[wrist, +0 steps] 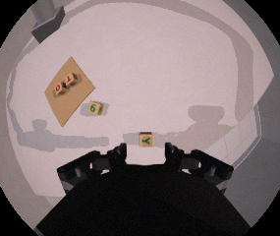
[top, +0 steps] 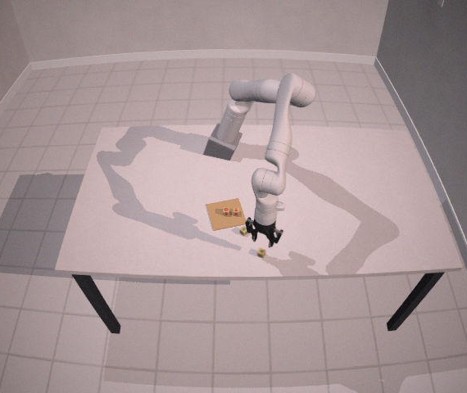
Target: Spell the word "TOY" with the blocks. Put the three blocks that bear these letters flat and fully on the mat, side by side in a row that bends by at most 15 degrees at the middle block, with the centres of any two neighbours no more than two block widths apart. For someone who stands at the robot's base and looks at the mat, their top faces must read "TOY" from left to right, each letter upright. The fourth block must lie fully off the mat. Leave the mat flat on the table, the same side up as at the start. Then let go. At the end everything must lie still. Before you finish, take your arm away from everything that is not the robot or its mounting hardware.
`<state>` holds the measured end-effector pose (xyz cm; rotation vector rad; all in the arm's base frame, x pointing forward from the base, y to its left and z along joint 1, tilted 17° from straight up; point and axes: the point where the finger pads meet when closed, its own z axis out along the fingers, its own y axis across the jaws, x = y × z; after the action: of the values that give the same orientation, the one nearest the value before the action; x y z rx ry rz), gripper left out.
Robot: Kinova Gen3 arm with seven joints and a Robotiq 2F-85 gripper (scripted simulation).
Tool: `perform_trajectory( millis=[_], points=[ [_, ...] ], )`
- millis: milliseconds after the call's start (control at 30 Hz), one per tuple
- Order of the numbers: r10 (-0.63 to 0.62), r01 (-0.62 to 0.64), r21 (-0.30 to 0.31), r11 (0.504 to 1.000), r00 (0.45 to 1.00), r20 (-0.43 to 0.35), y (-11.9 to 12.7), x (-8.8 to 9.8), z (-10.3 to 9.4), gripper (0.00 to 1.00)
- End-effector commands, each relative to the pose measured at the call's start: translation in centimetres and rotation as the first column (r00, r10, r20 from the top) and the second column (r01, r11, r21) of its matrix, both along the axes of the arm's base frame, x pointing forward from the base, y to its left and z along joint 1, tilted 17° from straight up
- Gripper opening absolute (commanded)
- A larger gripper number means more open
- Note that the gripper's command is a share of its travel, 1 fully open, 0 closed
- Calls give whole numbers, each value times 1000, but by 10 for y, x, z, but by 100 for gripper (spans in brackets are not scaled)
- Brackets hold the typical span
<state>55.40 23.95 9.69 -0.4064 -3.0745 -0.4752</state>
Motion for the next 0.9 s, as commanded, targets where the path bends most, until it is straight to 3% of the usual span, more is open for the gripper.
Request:
perform_trajectory(
  millis=[0, 867],
  points=[
    [-1, 1, -1, 1000, 1000, 0, 0, 0, -2, 62],
    [-1, 1, -1, 1000, 1000, 0, 11, 2, -34, 62]
  ],
)
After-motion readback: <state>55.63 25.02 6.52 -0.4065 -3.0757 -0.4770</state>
